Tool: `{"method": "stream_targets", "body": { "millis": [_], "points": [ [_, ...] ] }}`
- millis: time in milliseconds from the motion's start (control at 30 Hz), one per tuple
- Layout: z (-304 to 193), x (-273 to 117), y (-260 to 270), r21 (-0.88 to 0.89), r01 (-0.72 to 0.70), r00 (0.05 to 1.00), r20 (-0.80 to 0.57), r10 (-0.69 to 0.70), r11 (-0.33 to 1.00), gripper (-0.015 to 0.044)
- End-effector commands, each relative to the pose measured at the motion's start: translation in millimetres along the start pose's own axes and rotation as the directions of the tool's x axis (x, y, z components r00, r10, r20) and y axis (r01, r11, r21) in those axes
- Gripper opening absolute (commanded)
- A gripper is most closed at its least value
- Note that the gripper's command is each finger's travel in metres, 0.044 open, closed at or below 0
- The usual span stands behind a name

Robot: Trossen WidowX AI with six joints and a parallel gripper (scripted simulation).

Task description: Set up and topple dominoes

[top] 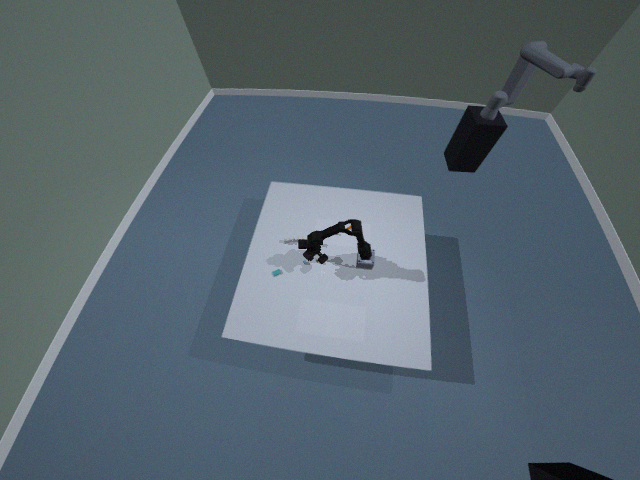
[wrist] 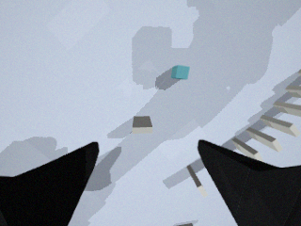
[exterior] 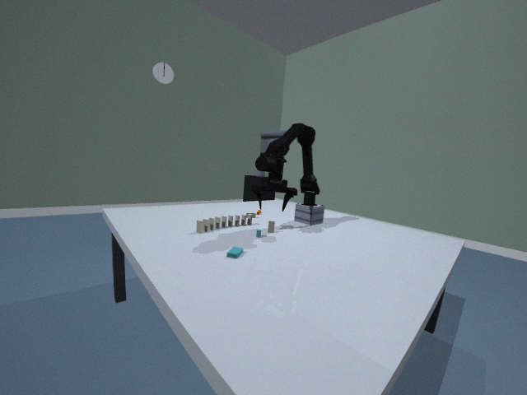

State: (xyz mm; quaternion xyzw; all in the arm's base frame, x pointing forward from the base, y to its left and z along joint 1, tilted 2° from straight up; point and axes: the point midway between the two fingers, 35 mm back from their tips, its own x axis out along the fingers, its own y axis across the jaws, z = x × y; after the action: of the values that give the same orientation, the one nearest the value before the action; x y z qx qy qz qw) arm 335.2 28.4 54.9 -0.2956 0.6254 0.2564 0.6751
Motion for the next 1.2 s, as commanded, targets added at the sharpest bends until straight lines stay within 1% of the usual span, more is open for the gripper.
{"method": "stream_targets", "body": {
  "millis": [0, 100, 300, 667, 1067, 1100, 1167],
  "points": [
    [-3.7, 41.0, 4.1, -0.008, -0.021, 1.000, -0.015, 0.021, 1.000, 0.0440],
    [-5.1, 56.2, 5.3, -0.008, -0.021, 1.000, -0.015, 0.021, 1.000, 0.0440],
    [-5.1, 57.3, 5.4, -0.008, -0.021, 1.000, -0.015, 0.021, 1.000, 0.0440],
    [-5.7, 71.1, 6.0, -0.008, -0.021, 1.000, -0.015, 0.021, 1.000, 0.0440],
    [-5.7, 71.1, 6.0, -0.008, -0.021, 1.000, -0.015, 0.021, 1.000, 0.0125],
    [-5.7, 71.1, 6.0, -0.008, -0.021, 1.000, -0.015, 0.021, 1.000, 0.0107],
    [-5.7, 71.1, 6.0, -0.008, -0.021, 1.000, -0.015, 0.021, 1.000, 0.0107]
  ]
}}
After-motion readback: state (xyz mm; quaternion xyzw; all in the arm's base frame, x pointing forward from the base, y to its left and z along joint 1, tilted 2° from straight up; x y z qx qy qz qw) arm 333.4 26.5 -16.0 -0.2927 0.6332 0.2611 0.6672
